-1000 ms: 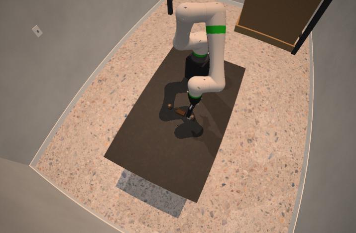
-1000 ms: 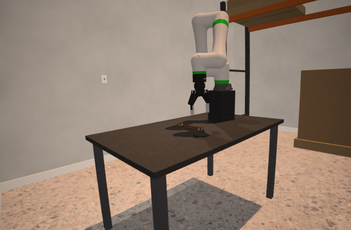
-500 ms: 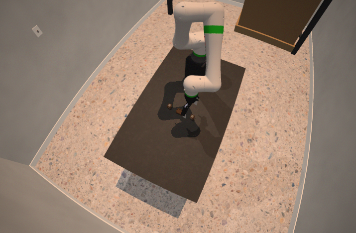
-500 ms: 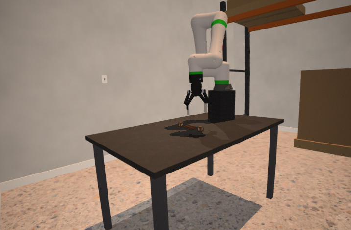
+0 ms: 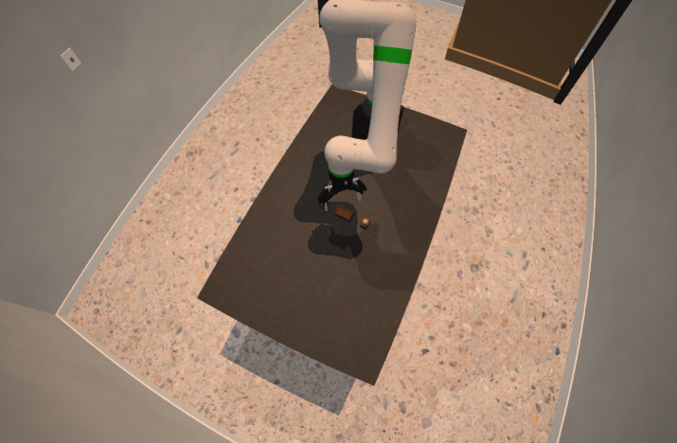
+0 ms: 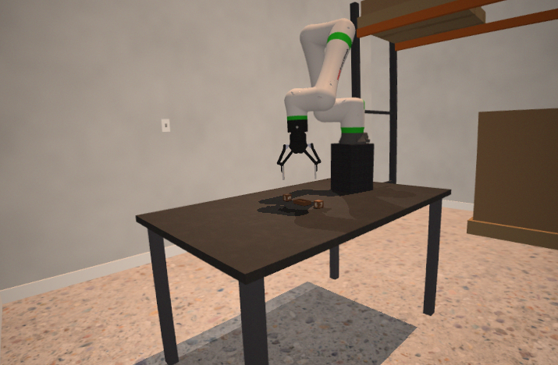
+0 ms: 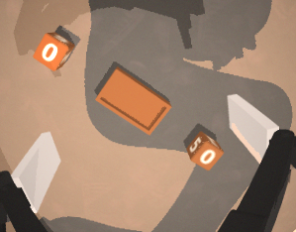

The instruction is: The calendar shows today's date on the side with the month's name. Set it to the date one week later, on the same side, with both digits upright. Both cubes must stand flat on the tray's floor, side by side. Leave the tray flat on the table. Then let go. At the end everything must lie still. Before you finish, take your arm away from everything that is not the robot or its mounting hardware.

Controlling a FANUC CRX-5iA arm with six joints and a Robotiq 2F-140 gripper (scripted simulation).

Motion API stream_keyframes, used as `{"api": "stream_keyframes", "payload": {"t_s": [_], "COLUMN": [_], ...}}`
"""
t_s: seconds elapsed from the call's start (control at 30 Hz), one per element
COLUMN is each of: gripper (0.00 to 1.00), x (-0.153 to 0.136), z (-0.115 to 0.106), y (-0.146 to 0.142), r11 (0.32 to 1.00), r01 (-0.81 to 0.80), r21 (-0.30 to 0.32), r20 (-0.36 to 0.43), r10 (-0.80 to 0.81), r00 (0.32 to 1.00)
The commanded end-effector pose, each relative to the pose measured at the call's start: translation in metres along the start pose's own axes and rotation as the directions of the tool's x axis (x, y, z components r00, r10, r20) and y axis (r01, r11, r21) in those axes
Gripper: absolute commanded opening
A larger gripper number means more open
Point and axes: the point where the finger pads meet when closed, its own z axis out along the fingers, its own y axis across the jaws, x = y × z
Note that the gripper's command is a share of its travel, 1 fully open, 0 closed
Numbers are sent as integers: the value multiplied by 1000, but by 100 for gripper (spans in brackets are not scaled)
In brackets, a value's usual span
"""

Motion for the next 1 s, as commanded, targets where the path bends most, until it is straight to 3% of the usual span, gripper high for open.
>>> {"api": "stream_keyframes", "payload": {"t_s": [0.0, 0.2, 0.27, 0.37, 0.43, 0.63, 0.67, 0.97], "gripper": [100, 100, 100, 100, 100, 100, 29, 29], "x": [-18, -41, -55, -56, -75, -90, -90, -90], "z": [1, 1, 2, 2, 3, 3, 3, 3], "y": [17, 36, 45, 46, 58, 67, 67, 67], "r11": [985, 929, 881, 876, 789, 706, 706, 706], "r01": [-173, -371, -474, -482, -614, -708, -708, -708], "r21": [-10, -10, -9, -9, -9, -8, -8, -8], "r20": [2, 0, -1, -1, -3, -4, -4, -4], "r10": [173, 371, 474, 482, 614, 708, 708, 708], "r00": [985, 929, 881, 876, 789, 706, 706, 706]}}
